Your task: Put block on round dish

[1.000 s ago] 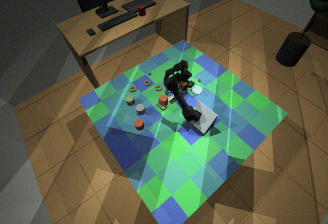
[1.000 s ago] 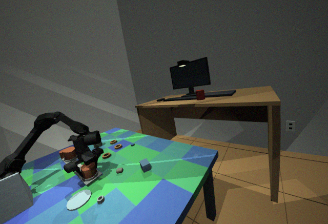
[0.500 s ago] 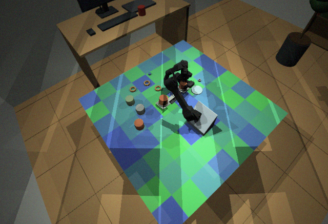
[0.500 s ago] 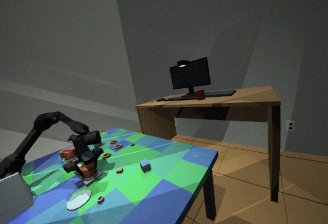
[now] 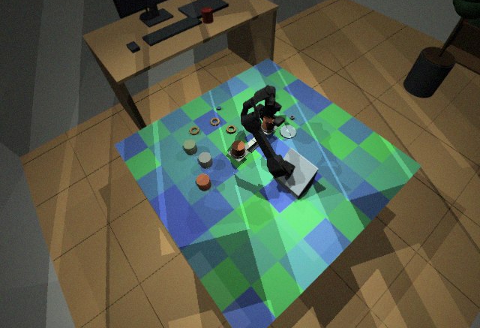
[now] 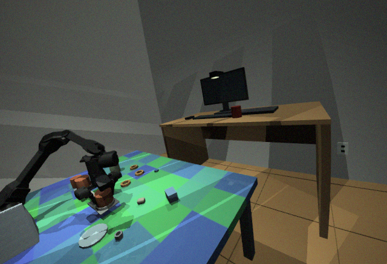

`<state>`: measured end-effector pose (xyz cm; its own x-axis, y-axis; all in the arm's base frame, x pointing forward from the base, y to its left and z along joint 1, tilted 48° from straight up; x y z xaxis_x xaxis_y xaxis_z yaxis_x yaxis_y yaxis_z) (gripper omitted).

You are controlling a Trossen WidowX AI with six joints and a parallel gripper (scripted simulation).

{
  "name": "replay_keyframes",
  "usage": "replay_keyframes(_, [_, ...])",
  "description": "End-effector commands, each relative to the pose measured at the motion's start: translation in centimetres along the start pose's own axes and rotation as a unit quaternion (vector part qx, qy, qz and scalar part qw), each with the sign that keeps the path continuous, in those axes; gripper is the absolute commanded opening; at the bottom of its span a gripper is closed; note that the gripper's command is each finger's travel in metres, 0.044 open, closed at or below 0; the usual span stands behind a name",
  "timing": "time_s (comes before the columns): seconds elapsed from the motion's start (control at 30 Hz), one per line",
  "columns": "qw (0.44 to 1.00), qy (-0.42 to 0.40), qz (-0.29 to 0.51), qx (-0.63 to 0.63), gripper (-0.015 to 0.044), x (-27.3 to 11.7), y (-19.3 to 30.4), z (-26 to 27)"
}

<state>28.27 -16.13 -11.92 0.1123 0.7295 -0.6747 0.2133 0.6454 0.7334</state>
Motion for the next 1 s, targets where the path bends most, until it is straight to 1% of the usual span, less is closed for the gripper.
replay_keyframes(0.0, [1.0,-0.004,-0.005,-0.004,0.0,-1.0,-0.2,0.3])
replay_keyframes(0.97, [1.0,-0.004,-0.006,-0.004,0.0,-4.6,-0.3,0.5])
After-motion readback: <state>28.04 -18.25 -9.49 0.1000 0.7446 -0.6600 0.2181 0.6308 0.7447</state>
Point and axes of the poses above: the point midway between the two fingers, 35 mm back from their tips, its own x axis out along the fingers, its own z axis across the jaws, y = z × x, the point moved 1 cm from there along -x, back along the fingers, and after that the axes turned 12 degrees about x, right-handed, at the moved point
